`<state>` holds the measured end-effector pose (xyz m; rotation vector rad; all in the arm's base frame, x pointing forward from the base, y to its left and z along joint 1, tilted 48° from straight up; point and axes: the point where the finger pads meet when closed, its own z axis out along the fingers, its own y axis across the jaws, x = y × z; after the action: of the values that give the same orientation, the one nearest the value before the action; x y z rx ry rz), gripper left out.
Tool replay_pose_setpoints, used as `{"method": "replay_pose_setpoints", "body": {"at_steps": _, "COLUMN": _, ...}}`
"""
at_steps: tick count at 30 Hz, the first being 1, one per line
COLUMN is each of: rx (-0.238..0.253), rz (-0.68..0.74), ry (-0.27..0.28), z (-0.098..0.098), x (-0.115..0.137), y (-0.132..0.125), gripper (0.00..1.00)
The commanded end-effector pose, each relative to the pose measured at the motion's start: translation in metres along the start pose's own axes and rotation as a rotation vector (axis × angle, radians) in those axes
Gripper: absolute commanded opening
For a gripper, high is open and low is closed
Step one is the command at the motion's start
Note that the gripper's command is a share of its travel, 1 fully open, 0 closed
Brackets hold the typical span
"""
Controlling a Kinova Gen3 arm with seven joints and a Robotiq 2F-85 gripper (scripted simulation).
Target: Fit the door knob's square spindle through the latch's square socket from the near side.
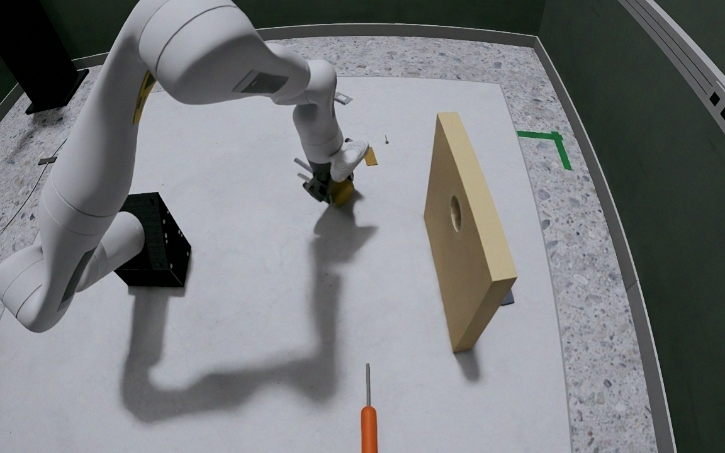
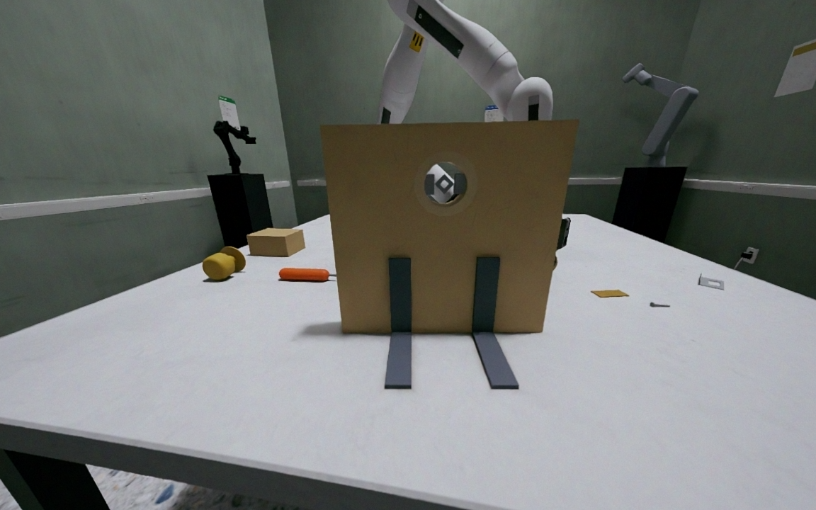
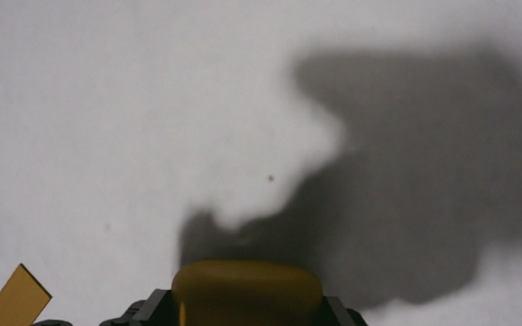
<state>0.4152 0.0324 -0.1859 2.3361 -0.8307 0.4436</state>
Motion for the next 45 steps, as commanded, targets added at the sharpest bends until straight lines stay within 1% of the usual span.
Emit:
{"method": "replay_pose_setpoints", "body": {"at_steps": 1, "rx": 0.001, "rz": 0.0, "ry": 0.0, "z": 0.0, "x": 0.0, "y": -0.001, "gripper": 0.63}}
{"method": "replay_pose_setpoints", "body": {"at_steps": 27, "rx": 0.001, "rz": 0.0, "ry": 0.0, "z": -0.003, "x": 0.0, "y": -0.001, "gripper": 0.63}}
{"method": "replay_pose_setpoints", "body": {"at_steps": 39, "rx": 0.001, "rz": 0.0, "ry": 0.0, "z": -0.03, "x": 0.0, "y": -0.006, "gripper": 0.63}}
{"method": "replay_pose_setpoints", "body": {"at_steps": 45, "rx": 0.001, "rz": 0.0, "ry": 0.0, "z": -0.034, "x": 0.0, "y": -0.006, "gripper": 0.63}}
